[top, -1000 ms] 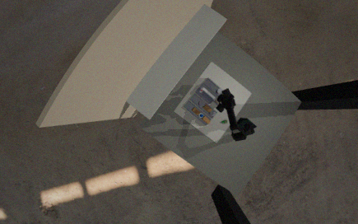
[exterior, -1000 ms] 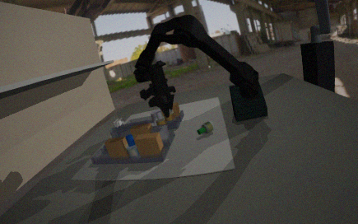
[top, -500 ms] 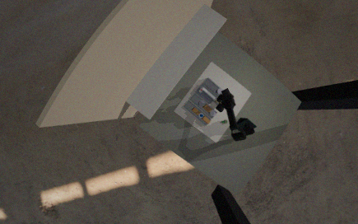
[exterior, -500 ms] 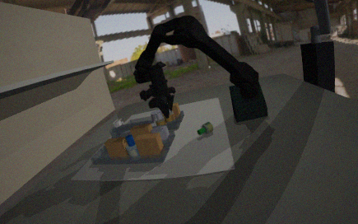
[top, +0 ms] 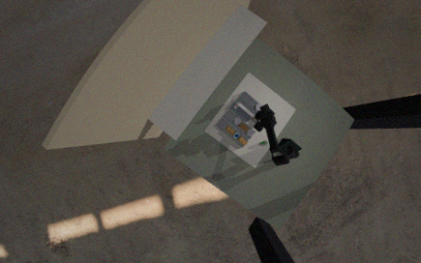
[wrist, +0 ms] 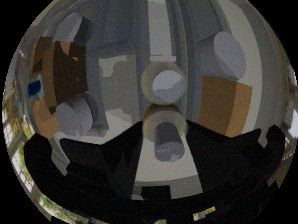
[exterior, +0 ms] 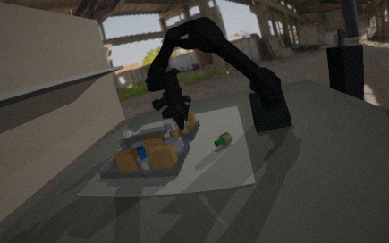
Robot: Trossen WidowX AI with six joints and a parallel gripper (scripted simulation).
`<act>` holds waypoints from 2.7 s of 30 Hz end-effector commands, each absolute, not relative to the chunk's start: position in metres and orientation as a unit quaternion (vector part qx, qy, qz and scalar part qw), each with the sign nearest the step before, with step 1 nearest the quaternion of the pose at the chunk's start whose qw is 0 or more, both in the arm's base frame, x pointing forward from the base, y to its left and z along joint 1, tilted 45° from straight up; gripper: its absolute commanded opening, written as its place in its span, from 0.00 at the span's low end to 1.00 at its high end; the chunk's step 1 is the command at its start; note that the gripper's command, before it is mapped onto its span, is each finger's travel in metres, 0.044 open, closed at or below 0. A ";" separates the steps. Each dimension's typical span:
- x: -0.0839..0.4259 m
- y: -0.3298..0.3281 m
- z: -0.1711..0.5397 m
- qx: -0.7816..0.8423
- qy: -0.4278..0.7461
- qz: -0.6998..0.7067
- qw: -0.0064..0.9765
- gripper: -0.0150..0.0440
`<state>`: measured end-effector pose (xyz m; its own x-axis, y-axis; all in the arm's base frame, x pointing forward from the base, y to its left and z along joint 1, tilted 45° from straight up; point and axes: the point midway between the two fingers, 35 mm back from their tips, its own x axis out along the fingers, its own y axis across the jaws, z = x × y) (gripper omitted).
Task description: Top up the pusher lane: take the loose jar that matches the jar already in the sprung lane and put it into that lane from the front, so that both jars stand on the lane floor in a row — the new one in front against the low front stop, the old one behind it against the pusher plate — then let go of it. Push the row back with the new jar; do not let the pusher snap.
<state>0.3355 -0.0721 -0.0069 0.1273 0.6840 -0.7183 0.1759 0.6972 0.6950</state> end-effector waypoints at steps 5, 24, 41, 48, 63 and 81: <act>0.341 -0.071 -0.007 0.340 0.624 0.192 0.677 0.25; 0.341 -0.067 -0.011 0.341 0.624 0.192 0.677 0.25; 0.341 -0.063 -0.015 0.341 0.624 0.192 0.677 0.25; 0.341 -0.062 -0.016 0.341 0.624 0.192 0.677 0.25; 0.338 -0.060 -0.018 0.341 0.624 0.193 0.677 0.25; 0.335 -0.059 -0.018 0.341 0.624 0.193 0.677 0.25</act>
